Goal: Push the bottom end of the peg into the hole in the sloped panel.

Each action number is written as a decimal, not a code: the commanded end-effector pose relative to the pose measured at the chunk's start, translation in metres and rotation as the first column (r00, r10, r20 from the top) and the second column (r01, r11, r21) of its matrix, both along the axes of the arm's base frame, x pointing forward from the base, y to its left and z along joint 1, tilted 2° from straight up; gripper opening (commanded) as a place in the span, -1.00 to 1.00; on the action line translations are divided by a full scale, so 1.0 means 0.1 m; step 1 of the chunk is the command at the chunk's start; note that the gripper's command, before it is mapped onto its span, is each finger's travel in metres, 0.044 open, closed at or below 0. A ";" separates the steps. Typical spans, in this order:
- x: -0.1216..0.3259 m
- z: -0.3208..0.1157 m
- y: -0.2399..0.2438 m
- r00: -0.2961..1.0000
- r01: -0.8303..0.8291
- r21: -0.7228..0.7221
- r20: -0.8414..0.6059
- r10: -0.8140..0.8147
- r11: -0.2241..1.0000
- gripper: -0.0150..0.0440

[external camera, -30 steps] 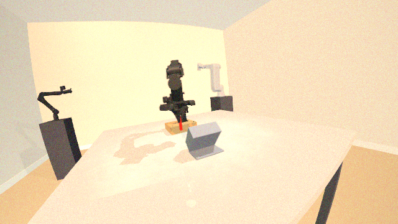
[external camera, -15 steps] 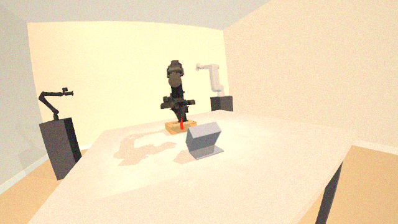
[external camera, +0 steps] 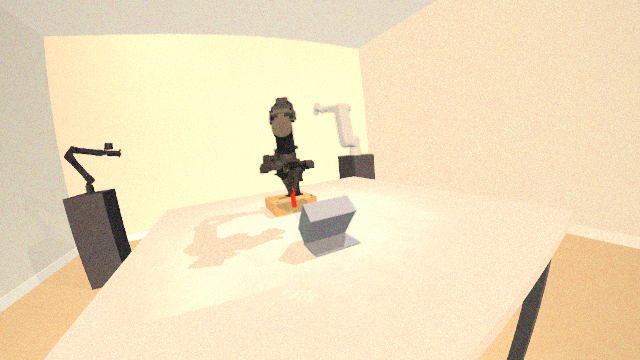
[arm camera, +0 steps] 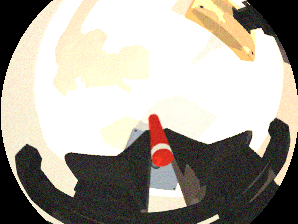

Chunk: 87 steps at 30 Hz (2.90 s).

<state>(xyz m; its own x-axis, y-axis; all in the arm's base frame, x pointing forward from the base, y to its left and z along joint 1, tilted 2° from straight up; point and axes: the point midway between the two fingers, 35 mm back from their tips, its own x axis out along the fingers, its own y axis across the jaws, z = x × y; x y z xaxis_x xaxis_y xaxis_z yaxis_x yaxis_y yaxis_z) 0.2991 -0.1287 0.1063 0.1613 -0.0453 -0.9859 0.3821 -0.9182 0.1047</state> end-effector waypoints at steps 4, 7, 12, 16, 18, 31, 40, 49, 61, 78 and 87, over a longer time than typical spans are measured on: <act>-0.02 0.01 0.03 0.999 -0.026 -0.006 0.031 0.026 1.000 -0.49; -0.02 0.01 0.04 0.998 -0.036 -0.011 0.046 0.037 0.999 -0.49; -0.02 0.02 0.06 0.996 -0.053 -0.019 0.071 0.055 0.998 -0.49; -0.02 0.03 0.07 0.993 -0.067 -0.027 0.091 0.069 0.997 -0.49; -0.02 0.03 0.08 0.992 -0.074 -0.031 0.100 0.077 0.997 -0.49; -0.02 0.05 0.12 0.979 -0.117 -0.060 0.162 0.126 0.991 -0.49; -0.03 0.07 0.15 0.966 -0.146 -0.083 0.203 0.160 0.986 -0.49; -0.03 0.08 0.18 0.950 -0.174 -0.108 0.242 0.195 0.979 -0.49; -0.04 0.11 0.22 0.925 -0.208 -0.146 0.292 0.243 0.967 -0.49; -0.06 0.13 0.28 0.882 -0.251 -0.205 0.355 0.311 0.946 -0.49; -0.08 0.15 0.32 0.855 -0.272 -0.239 0.385 0.348 0.932 -0.49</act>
